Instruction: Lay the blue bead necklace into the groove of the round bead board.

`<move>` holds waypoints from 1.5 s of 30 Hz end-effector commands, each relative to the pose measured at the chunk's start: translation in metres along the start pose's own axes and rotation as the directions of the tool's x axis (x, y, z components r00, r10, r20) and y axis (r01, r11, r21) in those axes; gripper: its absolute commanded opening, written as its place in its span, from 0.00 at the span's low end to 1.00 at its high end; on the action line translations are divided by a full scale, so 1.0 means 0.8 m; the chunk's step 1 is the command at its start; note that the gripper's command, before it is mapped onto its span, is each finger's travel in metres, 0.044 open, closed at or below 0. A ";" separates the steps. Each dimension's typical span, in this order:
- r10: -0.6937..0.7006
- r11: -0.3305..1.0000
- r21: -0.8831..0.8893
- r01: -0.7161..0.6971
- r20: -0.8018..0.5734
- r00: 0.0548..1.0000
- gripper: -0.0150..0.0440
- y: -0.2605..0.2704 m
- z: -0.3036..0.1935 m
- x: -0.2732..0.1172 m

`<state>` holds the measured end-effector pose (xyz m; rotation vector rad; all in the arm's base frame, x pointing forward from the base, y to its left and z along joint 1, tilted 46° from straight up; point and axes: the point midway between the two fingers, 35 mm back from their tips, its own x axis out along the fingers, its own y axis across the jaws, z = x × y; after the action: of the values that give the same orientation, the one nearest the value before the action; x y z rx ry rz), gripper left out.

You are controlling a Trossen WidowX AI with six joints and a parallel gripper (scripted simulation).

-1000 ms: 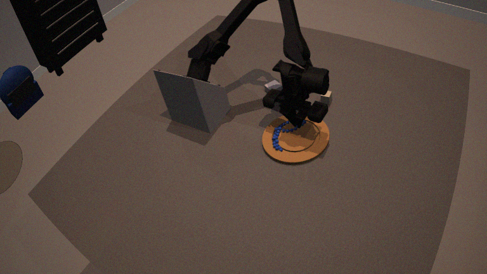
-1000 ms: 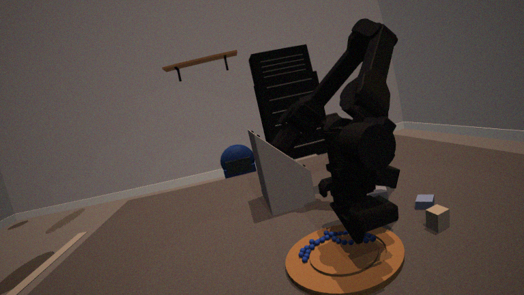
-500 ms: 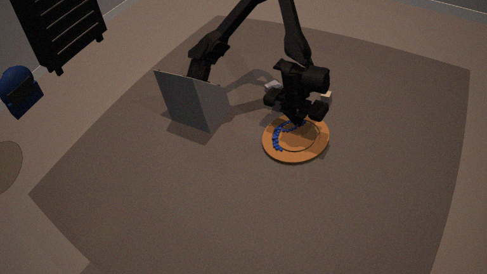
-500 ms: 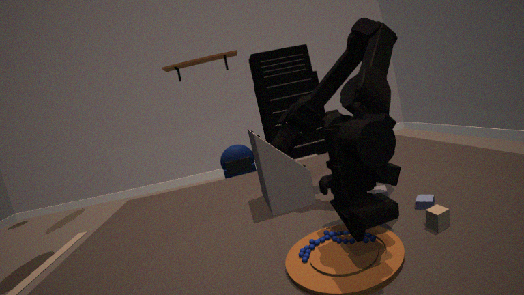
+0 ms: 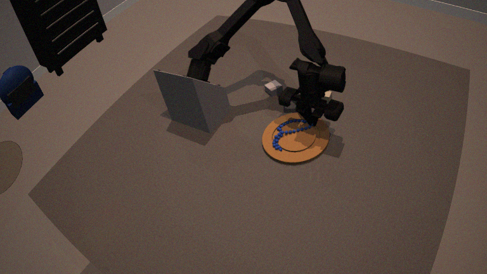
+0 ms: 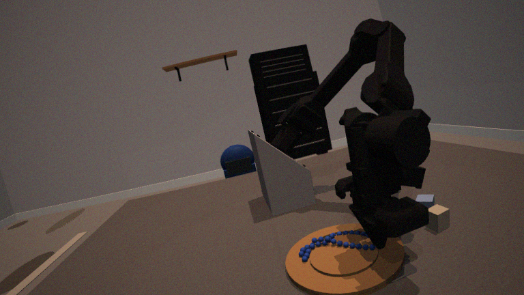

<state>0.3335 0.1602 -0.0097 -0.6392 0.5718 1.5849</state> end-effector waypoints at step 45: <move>0.000 1.000 0.004 0.000 0.003 1.000 1.00 -0.005 0.004 -0.001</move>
<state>0.3371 0.1634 -0.0070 -0.6295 0.5723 1.5842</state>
